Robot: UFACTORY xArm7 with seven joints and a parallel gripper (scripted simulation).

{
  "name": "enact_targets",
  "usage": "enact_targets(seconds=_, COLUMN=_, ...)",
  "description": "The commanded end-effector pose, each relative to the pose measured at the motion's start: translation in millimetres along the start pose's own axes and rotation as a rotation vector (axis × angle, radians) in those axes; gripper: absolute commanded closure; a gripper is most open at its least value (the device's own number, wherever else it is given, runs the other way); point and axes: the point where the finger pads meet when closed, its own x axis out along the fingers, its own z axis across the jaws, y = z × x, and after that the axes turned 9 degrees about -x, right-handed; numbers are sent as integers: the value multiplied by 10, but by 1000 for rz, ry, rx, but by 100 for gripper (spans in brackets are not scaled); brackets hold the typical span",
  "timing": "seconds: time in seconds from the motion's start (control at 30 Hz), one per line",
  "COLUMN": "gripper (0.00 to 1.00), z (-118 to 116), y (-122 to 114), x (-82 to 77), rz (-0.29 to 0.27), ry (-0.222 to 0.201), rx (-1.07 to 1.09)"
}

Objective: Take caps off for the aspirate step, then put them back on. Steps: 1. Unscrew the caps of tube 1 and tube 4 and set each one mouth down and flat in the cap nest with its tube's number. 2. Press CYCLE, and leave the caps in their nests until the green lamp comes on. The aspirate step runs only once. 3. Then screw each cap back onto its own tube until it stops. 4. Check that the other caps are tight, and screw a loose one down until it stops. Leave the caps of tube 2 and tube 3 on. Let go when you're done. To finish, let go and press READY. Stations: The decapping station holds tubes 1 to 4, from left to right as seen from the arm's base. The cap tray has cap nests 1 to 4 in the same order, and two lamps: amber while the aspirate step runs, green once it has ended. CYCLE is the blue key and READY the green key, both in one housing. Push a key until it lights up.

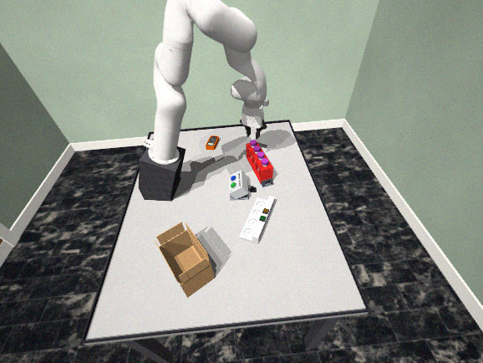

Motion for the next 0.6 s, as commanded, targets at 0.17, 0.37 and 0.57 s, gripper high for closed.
enact_targets(seconds=0.17, gripper=54, z=6, y=19, x=176, rz=-3, ry=-13, rx=1)
enact_targets(seconds=0.37, gripper=54, z=9, y=21, x=351, rz=-3, ry=-13, rx=1)
enact_targets(seconds=0.57, gripper=54, z=9, y=21, x=351, rz=-3, ry=-13, rx=1)
